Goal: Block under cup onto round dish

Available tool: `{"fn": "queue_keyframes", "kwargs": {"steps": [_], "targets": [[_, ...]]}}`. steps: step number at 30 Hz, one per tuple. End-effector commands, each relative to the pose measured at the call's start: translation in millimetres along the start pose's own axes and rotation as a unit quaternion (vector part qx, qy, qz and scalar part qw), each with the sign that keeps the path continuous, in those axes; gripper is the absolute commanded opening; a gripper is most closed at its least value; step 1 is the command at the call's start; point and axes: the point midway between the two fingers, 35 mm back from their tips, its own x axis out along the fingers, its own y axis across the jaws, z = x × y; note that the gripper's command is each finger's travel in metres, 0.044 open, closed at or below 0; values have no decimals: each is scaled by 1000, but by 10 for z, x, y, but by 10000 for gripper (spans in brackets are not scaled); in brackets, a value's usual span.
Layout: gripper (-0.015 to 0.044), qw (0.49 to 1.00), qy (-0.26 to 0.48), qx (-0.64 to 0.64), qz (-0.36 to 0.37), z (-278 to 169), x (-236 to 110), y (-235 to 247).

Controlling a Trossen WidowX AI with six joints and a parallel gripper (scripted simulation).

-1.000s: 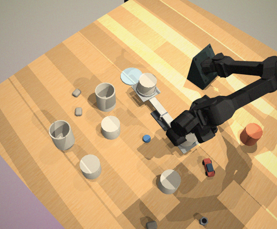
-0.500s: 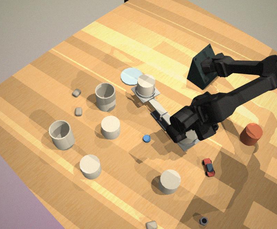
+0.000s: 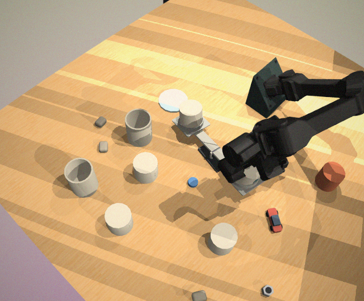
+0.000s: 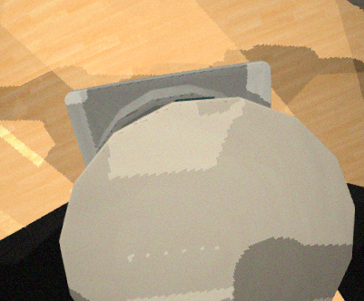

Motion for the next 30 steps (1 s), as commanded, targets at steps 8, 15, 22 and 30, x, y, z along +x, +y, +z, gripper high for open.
{"fn": "queue_keyframes", "kwargs": {"steps": [8, 15, 22, 30], "targets": [[0, 1000, -9, -2, -13, 49, -189, -44], [0, 1000, -10, 3, -14, 46, -281, -40], [0, 1000, -11, 7, -16, 43, -373, -33], [0, 1000, -11, 13, -18, 39, -477, -21]]}}
